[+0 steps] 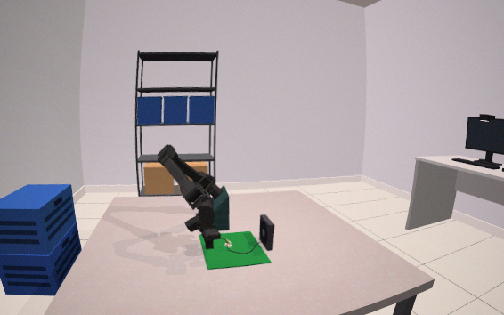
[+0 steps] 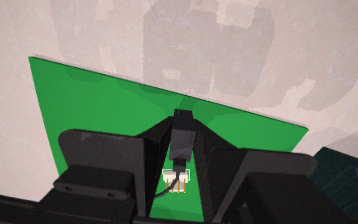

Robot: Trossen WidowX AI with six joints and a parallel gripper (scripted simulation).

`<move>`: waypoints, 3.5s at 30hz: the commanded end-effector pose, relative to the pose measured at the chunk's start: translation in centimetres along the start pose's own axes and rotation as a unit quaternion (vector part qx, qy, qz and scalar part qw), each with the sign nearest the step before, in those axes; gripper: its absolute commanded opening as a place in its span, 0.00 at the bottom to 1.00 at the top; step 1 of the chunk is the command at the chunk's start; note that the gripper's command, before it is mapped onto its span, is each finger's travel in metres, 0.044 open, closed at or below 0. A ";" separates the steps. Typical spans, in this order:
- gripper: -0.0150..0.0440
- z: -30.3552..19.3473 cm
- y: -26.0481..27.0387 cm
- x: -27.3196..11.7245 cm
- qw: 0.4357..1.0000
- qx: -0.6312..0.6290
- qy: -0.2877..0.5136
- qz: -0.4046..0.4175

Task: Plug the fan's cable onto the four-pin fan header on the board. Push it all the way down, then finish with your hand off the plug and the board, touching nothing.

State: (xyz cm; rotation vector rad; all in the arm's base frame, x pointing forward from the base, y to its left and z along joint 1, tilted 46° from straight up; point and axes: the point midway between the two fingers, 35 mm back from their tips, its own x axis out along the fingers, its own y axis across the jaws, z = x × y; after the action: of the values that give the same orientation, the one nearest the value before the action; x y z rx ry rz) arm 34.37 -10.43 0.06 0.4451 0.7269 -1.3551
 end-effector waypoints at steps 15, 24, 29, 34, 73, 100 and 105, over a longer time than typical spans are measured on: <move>0.25 -0.3 0.1 -4.9 1.000 -0.013 0.000 -0.001; 0.25 -2.0 0.2 -4.9 0.986 -0.165 0.002 0.000; 0.25 -2.9 0.3 -4.9 0.968 -0.249 0.003 0.001; 0.25 -3.8 0.3 -4.9 0.943 -0.332 0.003 0.001; 0.25 -9.3 -0.3 -4.7 0.650 -0.760 0.002 0.002; 0.25 -9.5 0.5 -3.0 0.648 -0.761 0.002 0.001; 0.25 -9.5 0.5 -2.7 0.648 -0.761 0.002 0.001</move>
State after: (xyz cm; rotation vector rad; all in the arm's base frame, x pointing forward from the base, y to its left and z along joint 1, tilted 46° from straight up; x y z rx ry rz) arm 32.80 -1.80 -4.39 -0.9148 1.5587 -0.3384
